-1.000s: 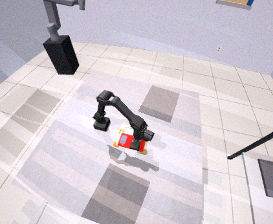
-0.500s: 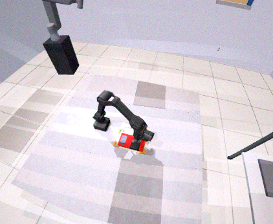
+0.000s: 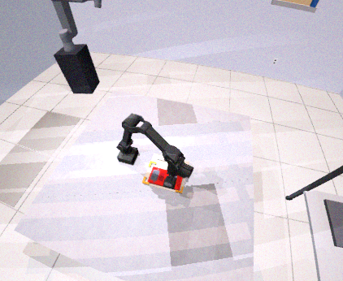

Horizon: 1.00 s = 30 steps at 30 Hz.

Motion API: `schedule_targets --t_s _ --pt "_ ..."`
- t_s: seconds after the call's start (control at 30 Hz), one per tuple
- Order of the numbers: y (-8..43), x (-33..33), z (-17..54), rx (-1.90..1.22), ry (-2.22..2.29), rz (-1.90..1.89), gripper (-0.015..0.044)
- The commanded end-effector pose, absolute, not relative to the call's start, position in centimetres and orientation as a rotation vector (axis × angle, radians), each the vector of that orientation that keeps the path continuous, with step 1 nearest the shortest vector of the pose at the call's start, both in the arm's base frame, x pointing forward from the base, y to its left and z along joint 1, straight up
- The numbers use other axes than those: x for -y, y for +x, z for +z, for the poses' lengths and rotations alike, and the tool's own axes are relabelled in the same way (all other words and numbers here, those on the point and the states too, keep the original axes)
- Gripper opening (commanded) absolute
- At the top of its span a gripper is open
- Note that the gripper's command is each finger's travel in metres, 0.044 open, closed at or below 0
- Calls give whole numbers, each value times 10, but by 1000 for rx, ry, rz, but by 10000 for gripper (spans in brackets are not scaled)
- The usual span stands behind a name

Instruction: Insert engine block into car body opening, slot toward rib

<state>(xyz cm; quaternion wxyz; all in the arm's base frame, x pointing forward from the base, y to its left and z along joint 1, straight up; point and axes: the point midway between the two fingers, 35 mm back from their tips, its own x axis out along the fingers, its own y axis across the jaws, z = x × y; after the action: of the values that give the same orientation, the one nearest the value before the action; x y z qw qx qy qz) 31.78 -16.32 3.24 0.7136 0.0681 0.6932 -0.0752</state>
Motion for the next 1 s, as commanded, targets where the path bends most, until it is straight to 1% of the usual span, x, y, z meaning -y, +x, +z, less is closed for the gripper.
schedule_targets --t_s 0.0,0.97 --pt "316 163 30 -1541 147 -166 160" --pt "316 163 23 -1541 147 -166 160"
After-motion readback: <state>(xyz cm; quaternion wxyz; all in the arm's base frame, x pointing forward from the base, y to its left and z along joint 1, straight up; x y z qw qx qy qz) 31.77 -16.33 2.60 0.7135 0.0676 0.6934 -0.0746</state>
